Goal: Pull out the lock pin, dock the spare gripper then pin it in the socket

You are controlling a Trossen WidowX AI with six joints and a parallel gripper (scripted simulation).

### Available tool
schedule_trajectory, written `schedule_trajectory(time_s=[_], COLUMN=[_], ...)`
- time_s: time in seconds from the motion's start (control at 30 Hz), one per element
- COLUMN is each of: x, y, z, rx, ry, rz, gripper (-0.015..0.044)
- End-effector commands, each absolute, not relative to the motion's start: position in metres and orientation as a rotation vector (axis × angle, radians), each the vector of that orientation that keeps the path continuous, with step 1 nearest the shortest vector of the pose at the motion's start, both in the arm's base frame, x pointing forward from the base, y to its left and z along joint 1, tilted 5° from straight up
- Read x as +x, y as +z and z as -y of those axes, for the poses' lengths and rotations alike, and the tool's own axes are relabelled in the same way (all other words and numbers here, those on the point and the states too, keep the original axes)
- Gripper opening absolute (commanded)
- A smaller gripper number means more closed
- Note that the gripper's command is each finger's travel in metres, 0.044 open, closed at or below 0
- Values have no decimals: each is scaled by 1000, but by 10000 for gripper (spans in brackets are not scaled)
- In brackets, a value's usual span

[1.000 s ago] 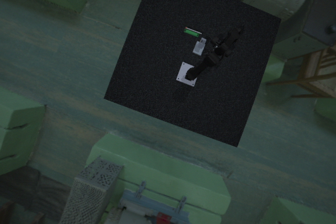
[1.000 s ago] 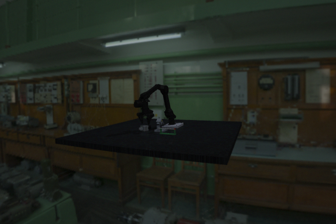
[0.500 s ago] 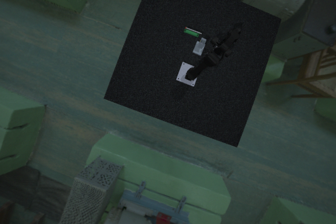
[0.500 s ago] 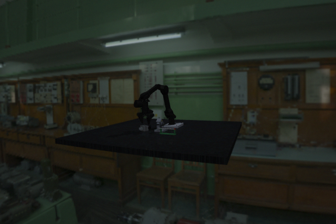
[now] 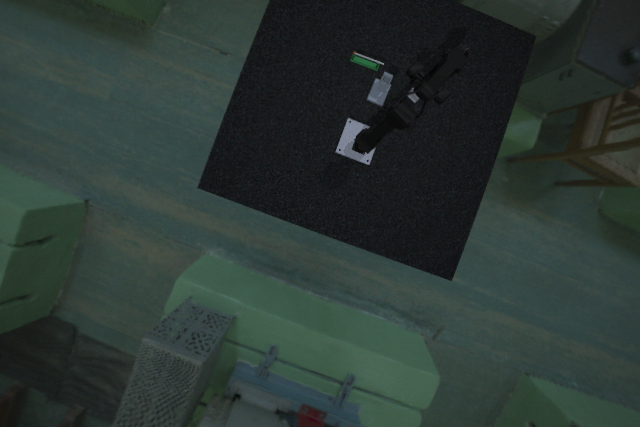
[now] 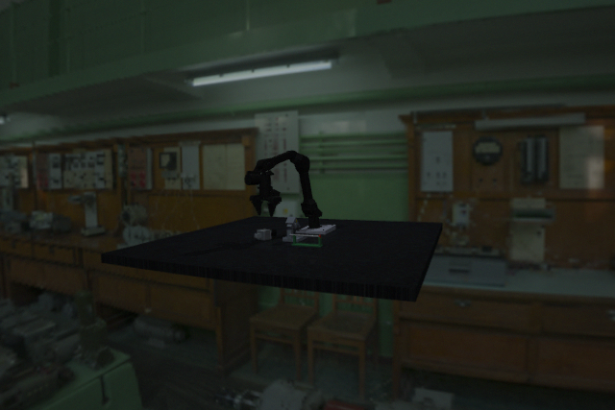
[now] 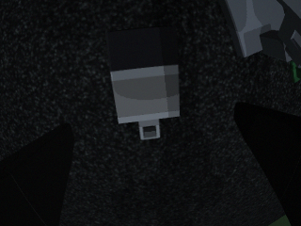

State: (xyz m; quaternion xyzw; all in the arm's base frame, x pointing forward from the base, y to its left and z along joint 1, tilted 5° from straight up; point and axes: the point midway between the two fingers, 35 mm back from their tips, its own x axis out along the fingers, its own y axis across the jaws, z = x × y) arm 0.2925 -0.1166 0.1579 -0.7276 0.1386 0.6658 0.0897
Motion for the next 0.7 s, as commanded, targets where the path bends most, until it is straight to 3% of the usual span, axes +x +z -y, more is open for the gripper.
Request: schedule_trajectory(time_s=[0.0,0.37,0.67], x=[292,292,292], y=[154,161,167], z=[116,115,114], rx=[-2206,-2927,-3053], ry=[2020,2437,2640], rz=[-352,794,2218], gripper=[440,440,440])
